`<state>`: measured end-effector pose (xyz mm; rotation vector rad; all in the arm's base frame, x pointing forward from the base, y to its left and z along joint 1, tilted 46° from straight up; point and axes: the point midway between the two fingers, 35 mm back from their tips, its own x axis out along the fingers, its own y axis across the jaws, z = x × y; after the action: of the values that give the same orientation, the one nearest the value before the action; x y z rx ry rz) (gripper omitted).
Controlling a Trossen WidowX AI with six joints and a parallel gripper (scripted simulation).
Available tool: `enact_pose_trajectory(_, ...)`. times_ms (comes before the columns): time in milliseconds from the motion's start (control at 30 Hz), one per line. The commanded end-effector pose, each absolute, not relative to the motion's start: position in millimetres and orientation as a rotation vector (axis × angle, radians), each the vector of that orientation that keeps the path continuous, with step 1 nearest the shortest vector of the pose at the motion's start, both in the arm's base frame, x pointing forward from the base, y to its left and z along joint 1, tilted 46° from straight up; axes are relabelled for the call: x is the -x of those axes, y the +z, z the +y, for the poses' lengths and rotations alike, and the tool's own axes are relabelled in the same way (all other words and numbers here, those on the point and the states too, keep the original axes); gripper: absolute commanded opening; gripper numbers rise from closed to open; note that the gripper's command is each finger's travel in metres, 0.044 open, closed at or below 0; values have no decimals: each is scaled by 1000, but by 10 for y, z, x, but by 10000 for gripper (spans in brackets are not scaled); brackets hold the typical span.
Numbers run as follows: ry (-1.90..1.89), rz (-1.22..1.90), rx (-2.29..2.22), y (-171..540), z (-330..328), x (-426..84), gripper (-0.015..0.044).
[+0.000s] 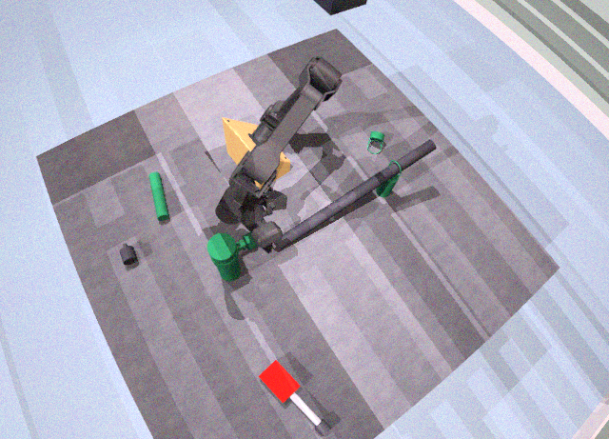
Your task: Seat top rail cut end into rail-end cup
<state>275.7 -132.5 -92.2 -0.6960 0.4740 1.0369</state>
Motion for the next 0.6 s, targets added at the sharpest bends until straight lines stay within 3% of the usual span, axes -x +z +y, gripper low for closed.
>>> enact_pose_trajectory(0,1036,474,695,-737,-1327,-2777,440)
enact_pose_trajectory(367,1032,481,689,-531,-1330,-2792,440)
enact_pose_trajectory(567,870,701,248,-57,-1317,-2828,440)
